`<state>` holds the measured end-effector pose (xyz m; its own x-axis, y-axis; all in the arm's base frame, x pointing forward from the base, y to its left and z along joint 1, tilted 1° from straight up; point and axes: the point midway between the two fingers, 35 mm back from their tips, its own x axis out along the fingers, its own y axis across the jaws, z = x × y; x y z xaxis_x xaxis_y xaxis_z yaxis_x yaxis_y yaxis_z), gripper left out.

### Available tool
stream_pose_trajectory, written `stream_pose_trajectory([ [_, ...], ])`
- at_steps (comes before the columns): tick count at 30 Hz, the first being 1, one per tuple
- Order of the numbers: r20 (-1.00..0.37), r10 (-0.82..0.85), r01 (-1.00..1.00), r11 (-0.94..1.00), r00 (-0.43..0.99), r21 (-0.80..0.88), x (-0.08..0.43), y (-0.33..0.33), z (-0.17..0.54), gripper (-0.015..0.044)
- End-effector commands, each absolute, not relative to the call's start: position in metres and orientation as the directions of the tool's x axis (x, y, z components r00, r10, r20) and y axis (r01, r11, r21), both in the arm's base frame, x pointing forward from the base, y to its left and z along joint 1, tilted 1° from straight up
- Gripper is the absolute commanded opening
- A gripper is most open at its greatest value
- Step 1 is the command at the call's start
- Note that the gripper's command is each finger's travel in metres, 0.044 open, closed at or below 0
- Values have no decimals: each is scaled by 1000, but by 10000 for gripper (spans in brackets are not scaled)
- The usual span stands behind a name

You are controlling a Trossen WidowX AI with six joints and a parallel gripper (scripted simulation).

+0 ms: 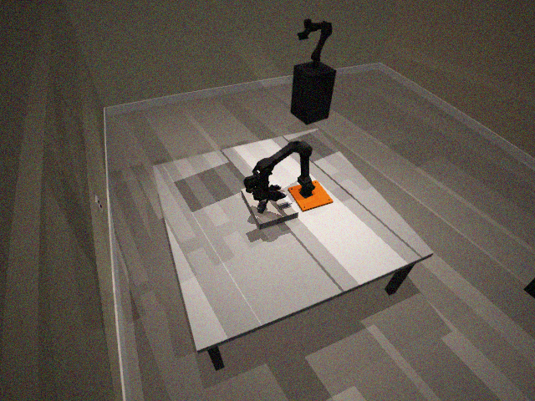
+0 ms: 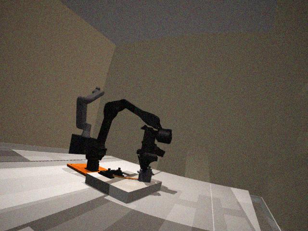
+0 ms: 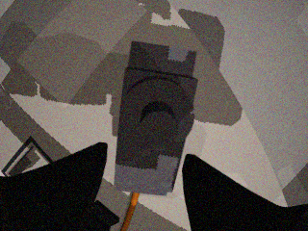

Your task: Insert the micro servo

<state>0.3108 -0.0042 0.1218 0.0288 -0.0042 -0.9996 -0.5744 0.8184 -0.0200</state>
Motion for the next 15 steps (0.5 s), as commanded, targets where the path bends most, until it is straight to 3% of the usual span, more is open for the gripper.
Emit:
stream_pose_trajectory([
  [1, -1000, -8, -579, 815, 29, -23, 311, -5, 121, 118],
  [6, -1000, -8, -579, 815, 29, -23, 311, -5, 121, 85],
  [9, -1000, -8, -579, 815, 29, -23, 311, -5, 125, 6],
  [15, -1000, -8, -579, 815, 28, -23, 304, -4, 147, 0],
])
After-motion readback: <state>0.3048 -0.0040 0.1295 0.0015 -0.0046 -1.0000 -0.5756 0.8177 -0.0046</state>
